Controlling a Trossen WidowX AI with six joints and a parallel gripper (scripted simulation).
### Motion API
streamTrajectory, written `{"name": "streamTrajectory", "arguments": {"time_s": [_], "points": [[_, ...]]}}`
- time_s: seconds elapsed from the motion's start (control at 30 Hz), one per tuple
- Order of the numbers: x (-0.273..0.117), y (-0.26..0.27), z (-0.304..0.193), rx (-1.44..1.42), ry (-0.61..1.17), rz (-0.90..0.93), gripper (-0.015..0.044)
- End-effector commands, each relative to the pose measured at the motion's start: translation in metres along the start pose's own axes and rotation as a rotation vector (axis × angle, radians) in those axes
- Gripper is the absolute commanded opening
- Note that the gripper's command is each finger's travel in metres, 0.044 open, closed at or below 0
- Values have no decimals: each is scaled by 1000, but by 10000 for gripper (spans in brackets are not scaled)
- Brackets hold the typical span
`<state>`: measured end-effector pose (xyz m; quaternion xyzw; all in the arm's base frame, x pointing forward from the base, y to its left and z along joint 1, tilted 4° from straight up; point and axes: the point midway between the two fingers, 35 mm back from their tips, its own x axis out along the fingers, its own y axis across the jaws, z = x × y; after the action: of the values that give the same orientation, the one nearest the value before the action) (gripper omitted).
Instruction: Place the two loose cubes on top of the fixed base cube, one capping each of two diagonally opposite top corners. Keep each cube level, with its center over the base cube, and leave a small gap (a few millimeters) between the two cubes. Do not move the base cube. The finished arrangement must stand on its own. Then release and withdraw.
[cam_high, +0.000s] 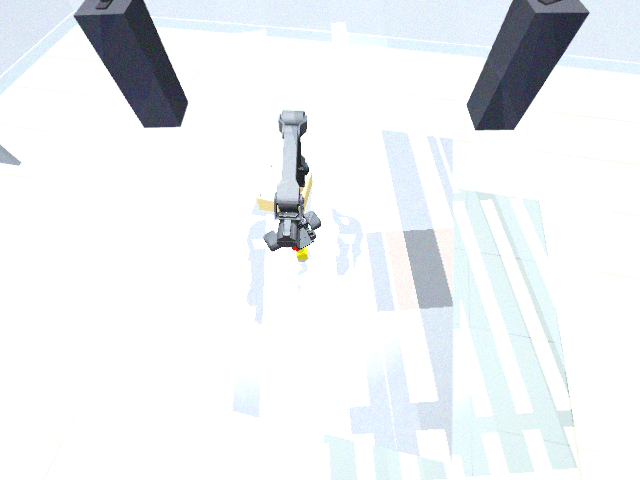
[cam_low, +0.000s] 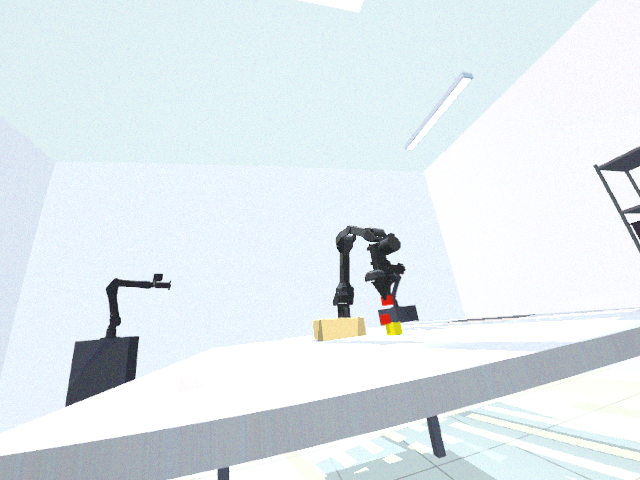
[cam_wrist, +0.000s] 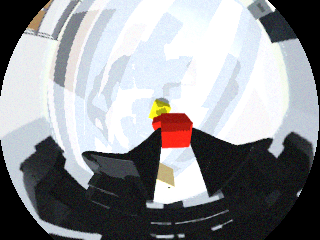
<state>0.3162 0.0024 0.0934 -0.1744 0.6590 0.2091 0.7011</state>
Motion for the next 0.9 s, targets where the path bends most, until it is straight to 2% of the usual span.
{"name": "streamTrajectory", "arguments": {"time_s": [0.0, 0.23, 0.87], "points": [[1, 12, 6, -147, -1, 0, 105], [1, 28, 14, -347, -3, 2, 105], [31, 28, 11, -300, -30, 28, 105]]}}
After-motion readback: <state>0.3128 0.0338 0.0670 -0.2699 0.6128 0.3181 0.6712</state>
